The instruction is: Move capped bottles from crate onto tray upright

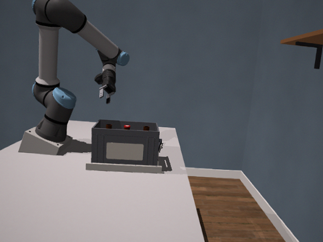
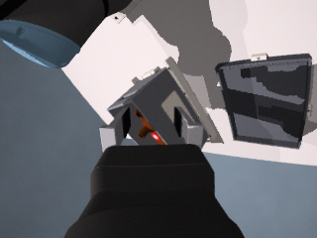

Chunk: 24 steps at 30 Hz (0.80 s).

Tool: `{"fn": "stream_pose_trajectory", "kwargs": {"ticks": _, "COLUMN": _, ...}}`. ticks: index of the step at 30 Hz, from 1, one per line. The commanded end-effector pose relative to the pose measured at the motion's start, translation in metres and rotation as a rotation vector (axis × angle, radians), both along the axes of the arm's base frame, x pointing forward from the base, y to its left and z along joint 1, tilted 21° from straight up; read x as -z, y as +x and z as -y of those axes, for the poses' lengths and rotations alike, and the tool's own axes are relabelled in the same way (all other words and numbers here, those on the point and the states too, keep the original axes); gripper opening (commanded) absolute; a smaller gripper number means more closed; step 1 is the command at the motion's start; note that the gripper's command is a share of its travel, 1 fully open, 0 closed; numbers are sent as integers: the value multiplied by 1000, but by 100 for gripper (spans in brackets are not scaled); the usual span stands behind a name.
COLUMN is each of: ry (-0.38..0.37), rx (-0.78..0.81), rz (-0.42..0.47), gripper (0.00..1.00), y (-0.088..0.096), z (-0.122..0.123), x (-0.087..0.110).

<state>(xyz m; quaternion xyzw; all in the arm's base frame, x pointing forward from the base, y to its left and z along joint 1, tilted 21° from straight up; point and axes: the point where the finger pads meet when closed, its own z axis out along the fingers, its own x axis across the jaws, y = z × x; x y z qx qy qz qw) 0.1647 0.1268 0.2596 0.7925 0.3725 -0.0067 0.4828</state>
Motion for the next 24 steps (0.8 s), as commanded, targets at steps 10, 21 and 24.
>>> {"fn": "stream_pose_trajectory", "kwargs": {"ticks": 10, "ry": 103, "rx": 55, "rz": 33, "gripper": 100, "y": 22, "z": 22, "x": 3}}
{"fn": "stream_pose_trajectory", "kwargs": {"ticks": 21, "ry": 214, "rx": 111, "rz": 64, "gripper": 100, "y": 46, "z": 46, "x": 3}}
{"fn": "stream_pose_trajectory", "kwargs": {"ticks": 24, "ry": 193, "rx": 113, "rz": 69, "gripper": 100, "y": 43, "z": 44, "x": 2}}
